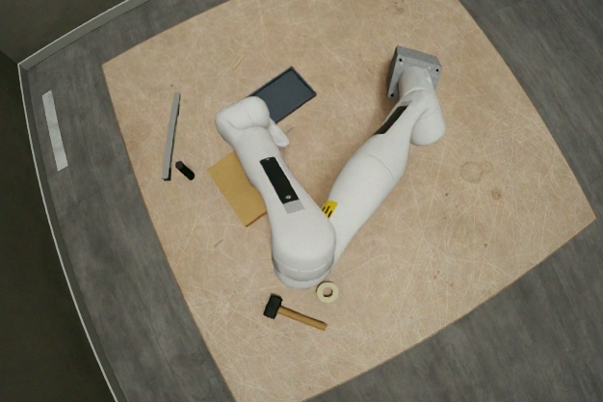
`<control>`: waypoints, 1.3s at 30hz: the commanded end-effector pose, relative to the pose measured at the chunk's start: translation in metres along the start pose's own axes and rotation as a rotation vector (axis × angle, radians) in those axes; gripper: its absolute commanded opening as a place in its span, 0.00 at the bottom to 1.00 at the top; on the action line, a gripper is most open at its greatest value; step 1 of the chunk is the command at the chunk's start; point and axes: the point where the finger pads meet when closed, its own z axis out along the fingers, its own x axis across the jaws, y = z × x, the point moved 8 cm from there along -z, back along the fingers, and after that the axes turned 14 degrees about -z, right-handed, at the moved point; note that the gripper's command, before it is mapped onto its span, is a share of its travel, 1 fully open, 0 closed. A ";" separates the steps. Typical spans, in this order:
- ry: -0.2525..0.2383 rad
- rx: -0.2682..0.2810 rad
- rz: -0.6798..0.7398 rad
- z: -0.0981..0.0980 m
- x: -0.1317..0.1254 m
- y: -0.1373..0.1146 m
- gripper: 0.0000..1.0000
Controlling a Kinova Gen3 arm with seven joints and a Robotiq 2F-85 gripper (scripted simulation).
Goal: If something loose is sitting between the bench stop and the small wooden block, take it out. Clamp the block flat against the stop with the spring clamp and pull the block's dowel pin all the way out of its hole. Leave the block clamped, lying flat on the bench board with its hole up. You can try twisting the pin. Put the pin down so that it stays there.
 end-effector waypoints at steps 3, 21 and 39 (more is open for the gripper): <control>-0.001 -0.001 0.000 0.001 0.000 0.000 0.34; -0.001 -0.001 0.000 0.014 0.000 0.000 0.34; -0.001 -0.001 0.000 0.026 0.000 0.000 0.34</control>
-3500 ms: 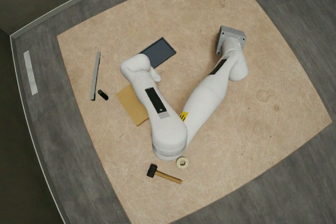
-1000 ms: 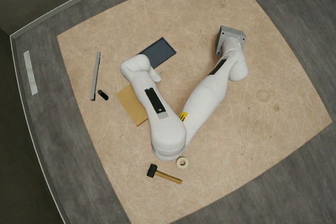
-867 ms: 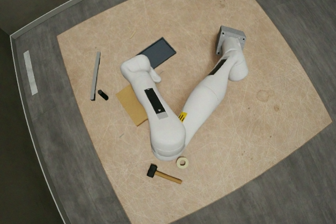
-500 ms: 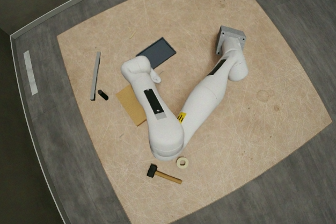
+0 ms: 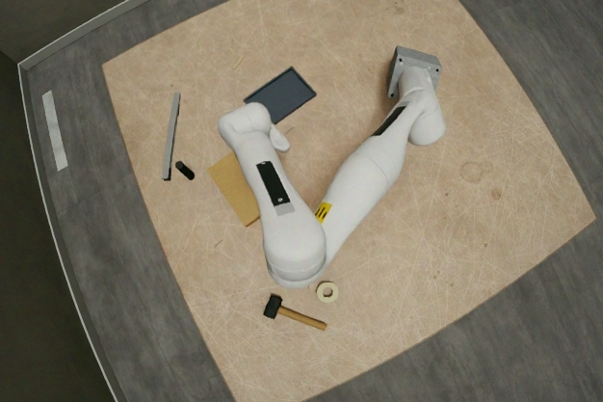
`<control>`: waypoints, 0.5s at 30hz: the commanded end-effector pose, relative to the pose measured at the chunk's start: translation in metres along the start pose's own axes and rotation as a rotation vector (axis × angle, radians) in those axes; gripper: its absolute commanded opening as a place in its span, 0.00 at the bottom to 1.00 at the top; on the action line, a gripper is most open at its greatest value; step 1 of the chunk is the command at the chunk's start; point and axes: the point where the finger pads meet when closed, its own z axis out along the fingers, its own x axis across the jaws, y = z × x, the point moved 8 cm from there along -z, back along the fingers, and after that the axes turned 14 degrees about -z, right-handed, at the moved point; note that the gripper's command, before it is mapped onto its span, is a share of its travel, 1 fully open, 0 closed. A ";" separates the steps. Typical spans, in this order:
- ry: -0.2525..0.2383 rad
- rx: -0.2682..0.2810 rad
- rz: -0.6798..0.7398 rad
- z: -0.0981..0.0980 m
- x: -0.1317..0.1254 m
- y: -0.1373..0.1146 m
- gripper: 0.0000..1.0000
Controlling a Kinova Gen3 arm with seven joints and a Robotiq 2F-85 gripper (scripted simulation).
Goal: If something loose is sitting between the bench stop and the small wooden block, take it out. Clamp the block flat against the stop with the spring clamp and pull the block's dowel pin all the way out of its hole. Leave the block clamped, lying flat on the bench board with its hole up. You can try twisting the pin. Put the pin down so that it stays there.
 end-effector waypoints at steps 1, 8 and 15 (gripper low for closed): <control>-0.001 -0.001 0.000 0.000 0.000 0.000 0.34; -0.001 -0.001 0.000 0.002 0.000 0.000 0.34; -0.001 -0.001 0.000 0.003 0.000 0.000 0.34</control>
